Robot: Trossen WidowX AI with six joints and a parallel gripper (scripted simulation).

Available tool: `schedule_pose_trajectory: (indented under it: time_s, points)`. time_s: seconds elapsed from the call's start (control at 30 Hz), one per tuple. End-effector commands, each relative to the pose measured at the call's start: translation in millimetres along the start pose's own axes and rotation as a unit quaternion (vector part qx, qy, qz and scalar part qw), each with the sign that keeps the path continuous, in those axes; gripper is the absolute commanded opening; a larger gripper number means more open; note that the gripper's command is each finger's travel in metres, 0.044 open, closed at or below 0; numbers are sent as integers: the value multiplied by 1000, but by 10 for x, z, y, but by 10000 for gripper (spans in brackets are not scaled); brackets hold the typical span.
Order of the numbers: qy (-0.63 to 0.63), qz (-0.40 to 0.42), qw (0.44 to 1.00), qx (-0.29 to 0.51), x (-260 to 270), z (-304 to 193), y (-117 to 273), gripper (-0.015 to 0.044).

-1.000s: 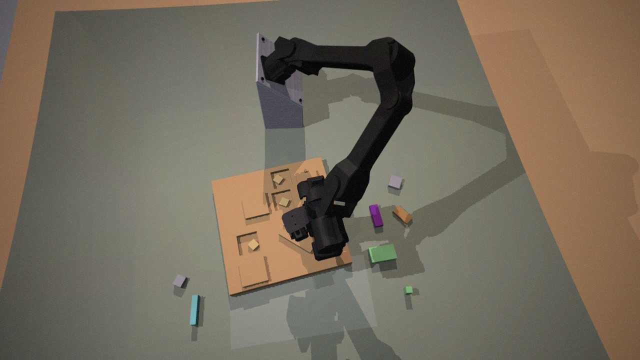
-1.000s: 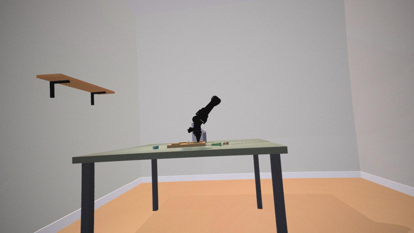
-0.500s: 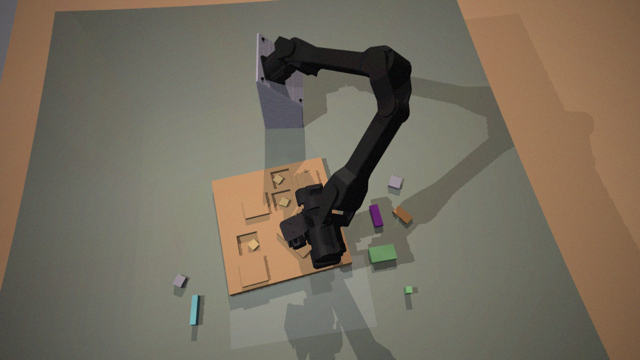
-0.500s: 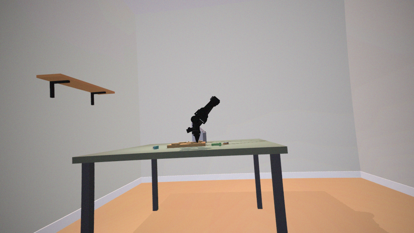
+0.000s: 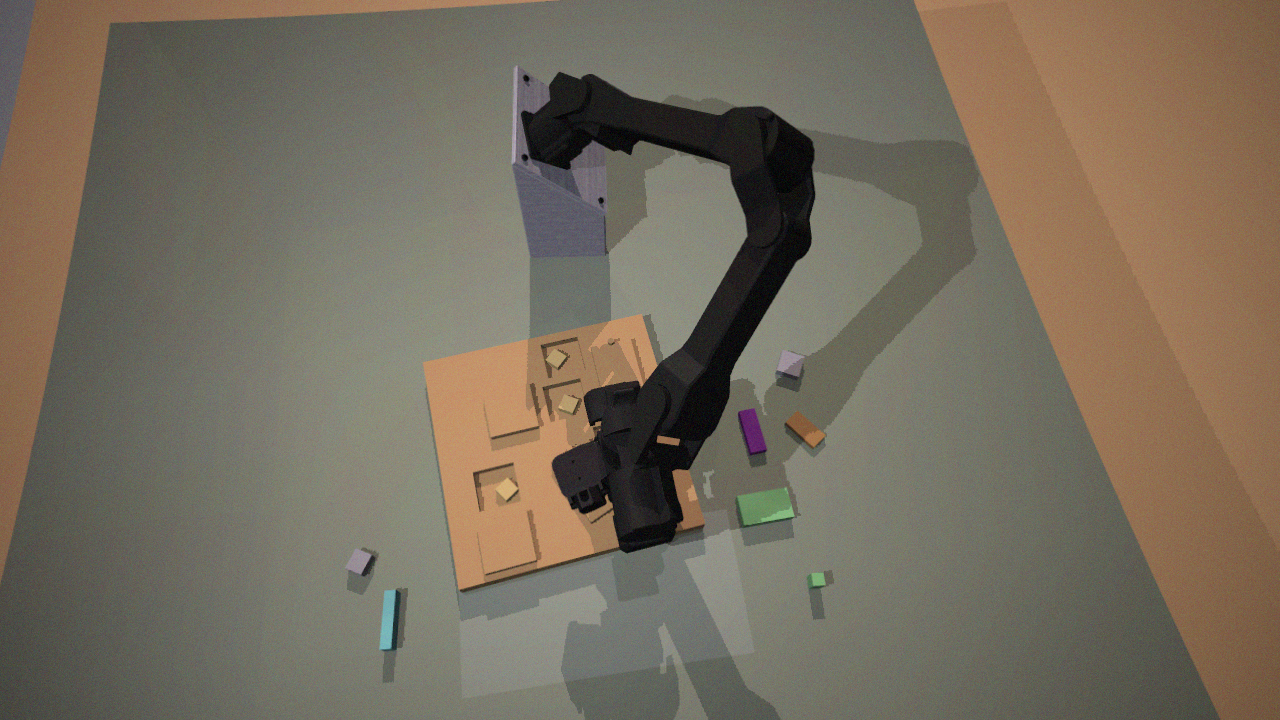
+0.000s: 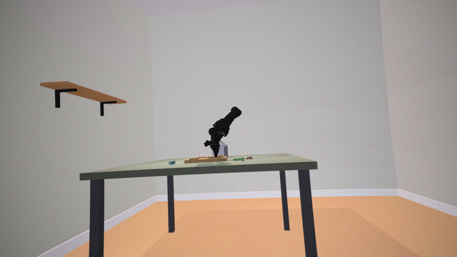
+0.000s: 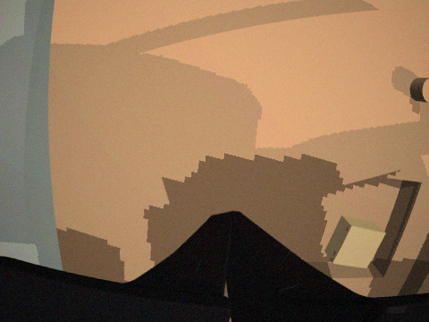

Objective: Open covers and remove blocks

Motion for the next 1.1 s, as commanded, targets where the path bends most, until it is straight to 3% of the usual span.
schedule_pose_trajectory:
  time_s: [0.0, 1.07]
  points:
    - [3, 1, 1000, 0, 57, 25, 2, 0]
    - [3, 1, 1000, -1, 229, 178, 153, 0]
Point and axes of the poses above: the point midway between the two fingers, 35 mm back from their tips, its own y axis back along the fingers, its own x axis across the jaws, z = x × y, the point moved 3 cm from there along y, back along the fingers, and after that the axes turned 14 degrees about -y, right-handed, at the moved point
